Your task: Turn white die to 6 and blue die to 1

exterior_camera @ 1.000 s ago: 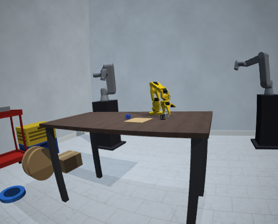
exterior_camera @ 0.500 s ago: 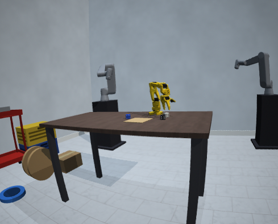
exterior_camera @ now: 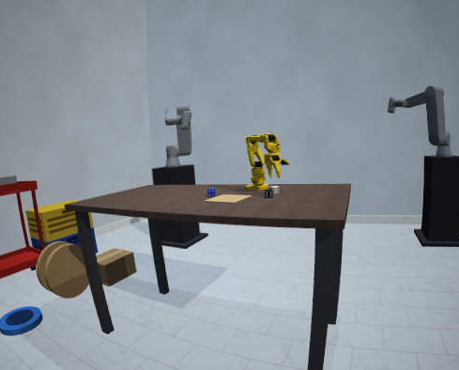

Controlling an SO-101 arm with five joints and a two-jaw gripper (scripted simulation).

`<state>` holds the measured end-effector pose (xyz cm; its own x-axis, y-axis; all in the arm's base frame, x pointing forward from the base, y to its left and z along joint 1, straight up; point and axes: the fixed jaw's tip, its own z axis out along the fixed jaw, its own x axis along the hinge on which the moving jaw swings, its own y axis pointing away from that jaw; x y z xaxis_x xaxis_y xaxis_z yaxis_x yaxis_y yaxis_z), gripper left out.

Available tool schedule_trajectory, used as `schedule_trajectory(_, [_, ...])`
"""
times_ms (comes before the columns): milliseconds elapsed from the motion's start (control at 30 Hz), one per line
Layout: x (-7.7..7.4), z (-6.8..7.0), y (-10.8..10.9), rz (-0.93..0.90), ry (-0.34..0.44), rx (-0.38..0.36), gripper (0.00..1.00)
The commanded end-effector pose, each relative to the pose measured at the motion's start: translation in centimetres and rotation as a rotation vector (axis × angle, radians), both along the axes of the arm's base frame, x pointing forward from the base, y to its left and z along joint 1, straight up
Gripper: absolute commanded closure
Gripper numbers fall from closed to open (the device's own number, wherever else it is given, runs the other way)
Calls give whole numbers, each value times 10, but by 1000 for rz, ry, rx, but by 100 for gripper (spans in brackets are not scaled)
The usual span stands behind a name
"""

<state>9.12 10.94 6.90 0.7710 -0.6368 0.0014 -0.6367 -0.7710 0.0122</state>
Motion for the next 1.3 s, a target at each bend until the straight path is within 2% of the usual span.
schedule_trajectory(0, [2, 8, 5, 12, -34, 43, 64])
schedule_trajectory(433, [2, 8, 5, 12, -34, 44, 64])
schedule_trajectory(567, [3, 11, 6, 12, -52, 66, 64])
schedule_trajectory(700, [5, 20, 8, 12, -100, 124, 64])
schedule_trajectory(867, [7, 38, 11, 12, -192, 237, 65])
schedule_trajectory(933, [7, 38, 11, 12, -192, 237, 65])
schedule_trajectory(1133, [7, 59, 11, 12, -299, 367, 65])
schedule_trajectory(1267, [6, 67, 10, 12, -339, 416, 65])
